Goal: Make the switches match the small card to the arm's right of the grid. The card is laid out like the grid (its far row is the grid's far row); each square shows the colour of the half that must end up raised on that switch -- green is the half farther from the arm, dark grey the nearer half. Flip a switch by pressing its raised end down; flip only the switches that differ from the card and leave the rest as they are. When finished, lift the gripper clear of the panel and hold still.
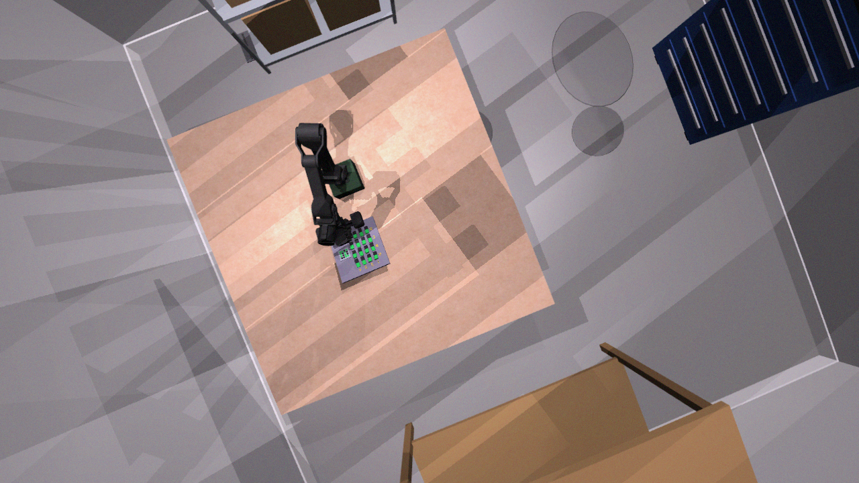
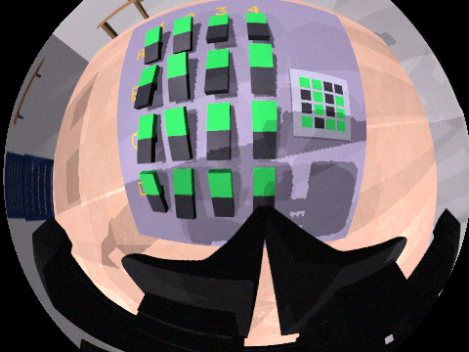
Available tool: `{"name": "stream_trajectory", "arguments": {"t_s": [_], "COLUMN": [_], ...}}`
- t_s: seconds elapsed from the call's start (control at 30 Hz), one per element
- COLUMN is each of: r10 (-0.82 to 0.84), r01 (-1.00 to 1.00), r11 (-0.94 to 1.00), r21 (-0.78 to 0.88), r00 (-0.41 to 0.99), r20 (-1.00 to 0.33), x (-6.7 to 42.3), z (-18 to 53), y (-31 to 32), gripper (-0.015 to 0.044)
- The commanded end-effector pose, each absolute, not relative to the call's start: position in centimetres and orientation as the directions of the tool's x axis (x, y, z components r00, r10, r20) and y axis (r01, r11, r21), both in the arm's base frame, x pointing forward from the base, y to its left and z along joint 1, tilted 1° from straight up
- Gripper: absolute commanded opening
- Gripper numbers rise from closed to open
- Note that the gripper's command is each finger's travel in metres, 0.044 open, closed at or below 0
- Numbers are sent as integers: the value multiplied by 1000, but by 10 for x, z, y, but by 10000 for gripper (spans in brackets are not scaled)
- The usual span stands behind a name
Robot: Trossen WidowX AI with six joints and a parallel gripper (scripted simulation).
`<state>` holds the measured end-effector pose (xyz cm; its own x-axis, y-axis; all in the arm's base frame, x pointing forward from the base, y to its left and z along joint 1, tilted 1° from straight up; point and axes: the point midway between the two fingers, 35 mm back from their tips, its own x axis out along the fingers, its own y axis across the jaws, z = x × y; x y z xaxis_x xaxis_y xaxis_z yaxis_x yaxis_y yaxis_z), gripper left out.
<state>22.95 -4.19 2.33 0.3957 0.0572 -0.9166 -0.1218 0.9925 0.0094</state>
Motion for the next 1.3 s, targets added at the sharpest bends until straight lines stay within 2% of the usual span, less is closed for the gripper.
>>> {"name": "stream_trajectory", "arguments": {"t_s": [0.0, 1.27], "r10": [55, 55], "r01": [-118, -118], "r11": [993, 993], "r21": [9, 9], "r00": [394, 394], "r20": [-917, -917], "x": [229, 231], "z": [23, 19], "y": [-42, -42], "gripper": [0, 0]}}
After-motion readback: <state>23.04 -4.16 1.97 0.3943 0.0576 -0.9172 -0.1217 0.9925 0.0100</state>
